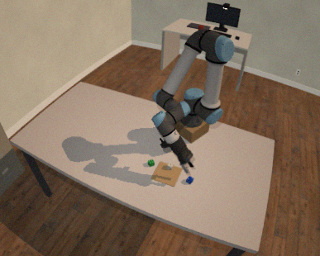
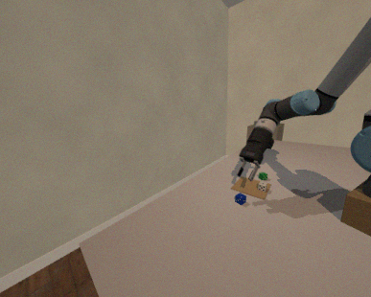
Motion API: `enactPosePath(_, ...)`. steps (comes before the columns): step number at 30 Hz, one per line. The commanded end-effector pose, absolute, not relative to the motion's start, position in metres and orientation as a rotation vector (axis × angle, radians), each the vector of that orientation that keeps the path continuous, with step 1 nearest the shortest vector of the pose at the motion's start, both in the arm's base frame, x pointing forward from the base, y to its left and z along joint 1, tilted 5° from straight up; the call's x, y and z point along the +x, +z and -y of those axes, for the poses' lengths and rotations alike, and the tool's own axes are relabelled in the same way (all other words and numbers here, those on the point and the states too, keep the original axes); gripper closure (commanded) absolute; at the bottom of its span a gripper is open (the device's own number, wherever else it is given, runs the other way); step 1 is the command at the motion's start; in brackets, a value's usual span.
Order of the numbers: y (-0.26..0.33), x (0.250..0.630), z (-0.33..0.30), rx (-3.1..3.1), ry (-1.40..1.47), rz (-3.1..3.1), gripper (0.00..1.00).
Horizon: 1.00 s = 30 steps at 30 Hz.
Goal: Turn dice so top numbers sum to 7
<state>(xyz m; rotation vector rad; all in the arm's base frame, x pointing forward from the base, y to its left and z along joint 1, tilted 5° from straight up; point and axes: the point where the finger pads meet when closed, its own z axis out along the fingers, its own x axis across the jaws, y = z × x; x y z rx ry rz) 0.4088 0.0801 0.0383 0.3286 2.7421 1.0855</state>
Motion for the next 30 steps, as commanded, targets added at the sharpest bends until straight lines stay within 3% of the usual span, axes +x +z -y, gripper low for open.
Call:
enactPosePath(1,0.041,0.410,-0.088,0.362,0.851,-2.845,0.13)
enactPosePath(4,0.041,0.410,-0.088,0.363,0.839,-2.850,0.13)
enactPosePath(19,0.055,0.415,-0.106,0.412,0.210,-3.000,0.13)
enactPosePath(30,0.059,0.417,-0.112,0.421,-0.012,-3.022,0.13)
